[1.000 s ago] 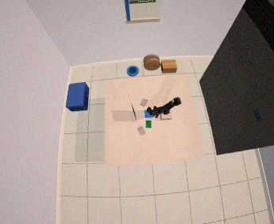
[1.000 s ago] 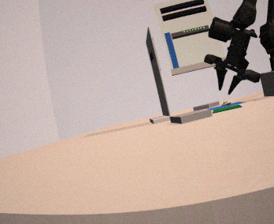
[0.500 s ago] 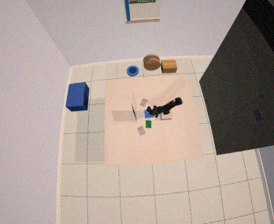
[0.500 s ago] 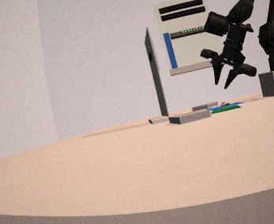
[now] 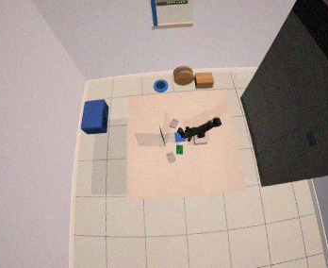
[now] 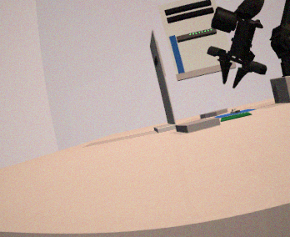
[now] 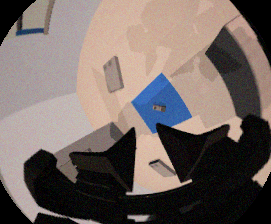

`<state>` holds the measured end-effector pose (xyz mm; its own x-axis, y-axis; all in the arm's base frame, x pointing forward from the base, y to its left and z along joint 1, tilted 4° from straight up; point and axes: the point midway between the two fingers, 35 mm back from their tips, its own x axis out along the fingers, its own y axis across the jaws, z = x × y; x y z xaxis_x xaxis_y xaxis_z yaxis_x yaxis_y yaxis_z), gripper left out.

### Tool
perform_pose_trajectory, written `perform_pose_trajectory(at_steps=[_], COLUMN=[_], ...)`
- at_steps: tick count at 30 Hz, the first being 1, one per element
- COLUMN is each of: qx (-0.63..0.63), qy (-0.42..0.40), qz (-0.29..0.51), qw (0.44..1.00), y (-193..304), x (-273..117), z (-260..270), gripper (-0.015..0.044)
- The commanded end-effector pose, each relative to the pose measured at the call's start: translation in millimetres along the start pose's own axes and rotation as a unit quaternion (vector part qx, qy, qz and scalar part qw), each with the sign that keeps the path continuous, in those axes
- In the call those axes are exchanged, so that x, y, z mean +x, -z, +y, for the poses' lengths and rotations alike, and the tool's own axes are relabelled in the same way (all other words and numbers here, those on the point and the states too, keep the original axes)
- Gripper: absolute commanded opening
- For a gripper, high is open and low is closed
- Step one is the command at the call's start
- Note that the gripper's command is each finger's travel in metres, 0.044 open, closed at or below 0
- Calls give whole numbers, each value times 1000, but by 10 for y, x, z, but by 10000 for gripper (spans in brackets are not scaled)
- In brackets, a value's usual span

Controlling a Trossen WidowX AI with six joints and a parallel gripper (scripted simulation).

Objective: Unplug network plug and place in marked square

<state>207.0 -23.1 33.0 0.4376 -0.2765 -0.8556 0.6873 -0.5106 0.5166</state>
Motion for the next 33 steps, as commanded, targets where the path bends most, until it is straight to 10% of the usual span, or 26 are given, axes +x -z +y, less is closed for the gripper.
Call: perform_pose_trajectory(at_steps=[1, 33], qx=[-1, 1], qy=[-2, -2], qz=[-1, -1], qw=[1000, 1000], y=[-3, -9], x=[-57, -543], z=[39, 355], gripper=[156, 156])
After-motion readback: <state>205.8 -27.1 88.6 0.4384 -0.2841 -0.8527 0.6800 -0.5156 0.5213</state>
